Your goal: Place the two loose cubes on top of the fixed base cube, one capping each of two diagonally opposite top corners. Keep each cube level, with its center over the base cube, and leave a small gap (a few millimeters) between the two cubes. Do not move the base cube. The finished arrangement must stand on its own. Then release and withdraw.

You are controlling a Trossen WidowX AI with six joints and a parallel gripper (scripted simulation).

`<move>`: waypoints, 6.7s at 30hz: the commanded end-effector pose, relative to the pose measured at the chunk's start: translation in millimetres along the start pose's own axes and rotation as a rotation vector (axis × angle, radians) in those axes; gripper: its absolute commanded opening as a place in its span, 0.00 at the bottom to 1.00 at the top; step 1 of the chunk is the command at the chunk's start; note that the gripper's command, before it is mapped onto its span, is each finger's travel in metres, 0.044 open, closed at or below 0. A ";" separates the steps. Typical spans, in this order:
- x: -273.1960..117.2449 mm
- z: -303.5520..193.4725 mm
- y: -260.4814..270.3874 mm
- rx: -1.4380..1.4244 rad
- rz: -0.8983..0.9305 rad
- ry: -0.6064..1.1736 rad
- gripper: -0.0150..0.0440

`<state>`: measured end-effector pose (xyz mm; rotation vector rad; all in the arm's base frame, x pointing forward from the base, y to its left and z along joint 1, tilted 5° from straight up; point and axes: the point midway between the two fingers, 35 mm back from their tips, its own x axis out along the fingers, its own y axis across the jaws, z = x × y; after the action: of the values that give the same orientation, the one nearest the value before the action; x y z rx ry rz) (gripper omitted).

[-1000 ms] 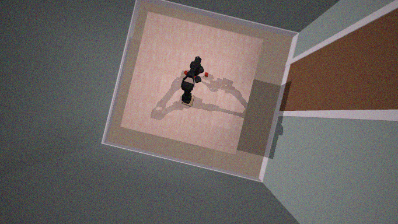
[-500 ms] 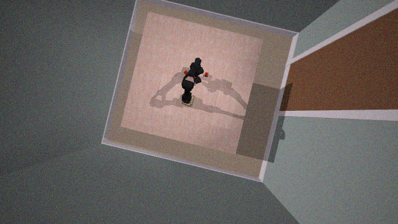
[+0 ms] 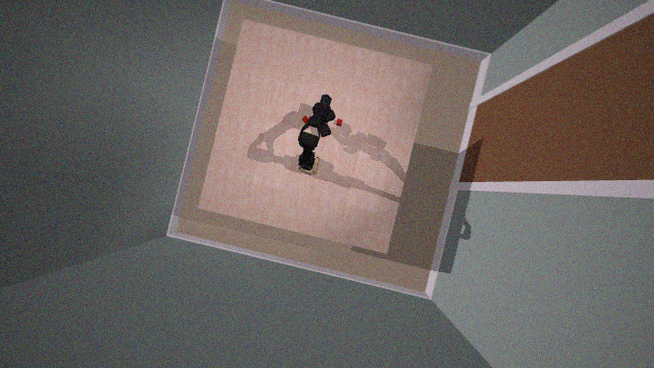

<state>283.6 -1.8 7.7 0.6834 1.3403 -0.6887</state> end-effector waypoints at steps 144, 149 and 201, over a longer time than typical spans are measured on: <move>-42.9 -71.1 66.8 0.371 -0.028 0.009 0.60; -50.9 -71.0 67.1 0.371 -0.028 0.009 0.60; -29.7 115.5 -19.1 0.566 -0.031 -0.013 0.70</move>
<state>337.7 -101.9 57.1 1.1068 1.1404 -1.1149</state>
